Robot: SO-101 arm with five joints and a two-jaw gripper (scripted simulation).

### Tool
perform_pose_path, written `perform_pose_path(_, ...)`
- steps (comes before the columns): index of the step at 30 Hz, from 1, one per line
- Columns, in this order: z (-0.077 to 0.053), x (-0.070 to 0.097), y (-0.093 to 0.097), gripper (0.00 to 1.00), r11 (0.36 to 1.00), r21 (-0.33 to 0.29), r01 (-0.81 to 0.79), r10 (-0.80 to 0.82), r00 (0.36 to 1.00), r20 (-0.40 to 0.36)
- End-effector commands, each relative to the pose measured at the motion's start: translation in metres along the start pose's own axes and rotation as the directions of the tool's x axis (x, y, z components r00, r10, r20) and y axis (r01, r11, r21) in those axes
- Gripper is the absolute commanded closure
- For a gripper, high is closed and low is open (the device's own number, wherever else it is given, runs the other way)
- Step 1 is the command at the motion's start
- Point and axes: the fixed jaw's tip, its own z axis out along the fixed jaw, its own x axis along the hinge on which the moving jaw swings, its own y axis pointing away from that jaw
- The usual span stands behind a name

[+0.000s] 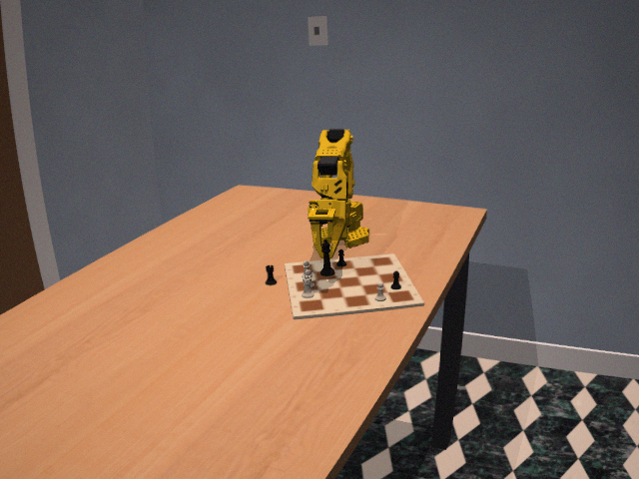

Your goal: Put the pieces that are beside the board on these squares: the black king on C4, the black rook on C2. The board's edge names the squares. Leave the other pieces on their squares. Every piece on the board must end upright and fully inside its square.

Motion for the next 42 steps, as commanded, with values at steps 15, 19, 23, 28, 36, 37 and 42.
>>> perform_pose_path(15,0.0093,0.0078,0.0015,1.00,1.000,-0.004,0.013,-0.013,1.000,-0.014)
perform_pose_path(19,0.0095,0.0079,0.0015,1.00,1.000,-0.004,0.013,-0.013,1.000,-0.014)
perform_pose_path(23,0.0099,0.0089,0.0016,1.00,1.000,-0.005,0.013,-0.013,1.000,-0.014)
perform_pose_path(28,0.0116,0.0137,0.0016,1.00,1.000,-0.005,0.013,-0.014,1.000,-0.014)
perform_pose_path(36,0.0117,0.0140,0.0016,1.00,1.000,-0.005,0.013,-0.014,1.000,-0.015)
perform_pose_path(37,0.0116,0.0139,0.0016,1.00,1.000,-0.005,0.013,-0.014,1.000,-0.014)
perform_pose_path(42,0.0098,0.0114,0.0016,1.00,1.000,-0.005,0.013,-0.013,1.000,-0.014)
